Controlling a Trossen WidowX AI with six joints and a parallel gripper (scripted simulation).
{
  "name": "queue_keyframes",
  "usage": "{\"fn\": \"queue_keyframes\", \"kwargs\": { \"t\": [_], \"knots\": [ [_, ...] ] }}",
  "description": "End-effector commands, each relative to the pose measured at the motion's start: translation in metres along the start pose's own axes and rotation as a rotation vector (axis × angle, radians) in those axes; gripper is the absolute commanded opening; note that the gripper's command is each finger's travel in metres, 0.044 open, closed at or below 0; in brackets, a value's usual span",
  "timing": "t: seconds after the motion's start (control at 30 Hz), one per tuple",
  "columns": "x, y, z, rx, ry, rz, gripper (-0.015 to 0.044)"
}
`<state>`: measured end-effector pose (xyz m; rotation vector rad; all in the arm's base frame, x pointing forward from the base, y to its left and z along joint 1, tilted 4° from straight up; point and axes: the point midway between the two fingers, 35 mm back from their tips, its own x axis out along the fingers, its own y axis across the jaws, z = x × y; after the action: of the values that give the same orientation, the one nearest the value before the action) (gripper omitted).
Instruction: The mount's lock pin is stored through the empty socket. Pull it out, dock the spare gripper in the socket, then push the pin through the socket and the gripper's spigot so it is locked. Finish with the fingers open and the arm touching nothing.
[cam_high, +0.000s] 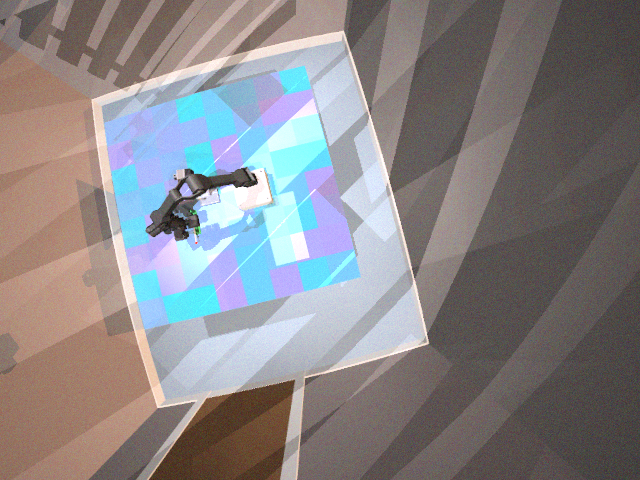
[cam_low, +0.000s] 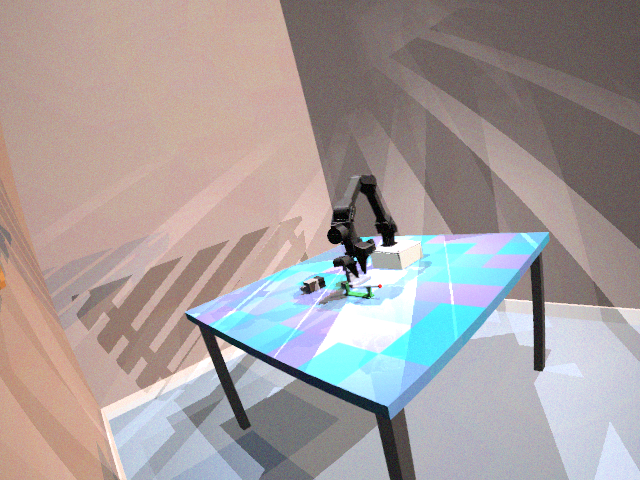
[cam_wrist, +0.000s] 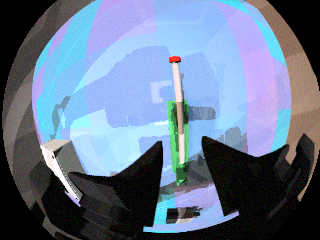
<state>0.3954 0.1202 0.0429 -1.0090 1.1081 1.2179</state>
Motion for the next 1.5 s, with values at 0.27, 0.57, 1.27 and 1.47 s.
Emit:
{"fn": "queue_keyframes", "kwargs": {
  "t": [0.27,0.57,1.27,1.47],
  "knots": [
    [0.021,-0.002,-0.002,-0.002,-0.002,-0.006,0.018],
    [0.035,-0.002,-0.003,-0.002,-0.002,-0.006,0.018],
    [0.067,-0.002,-0.007,-0.002,-0.002,-0.006,0.018],
    [0.067,-0.002,-0.007,-0.002,-0.002,-0.006,0.018]
  ]
}}
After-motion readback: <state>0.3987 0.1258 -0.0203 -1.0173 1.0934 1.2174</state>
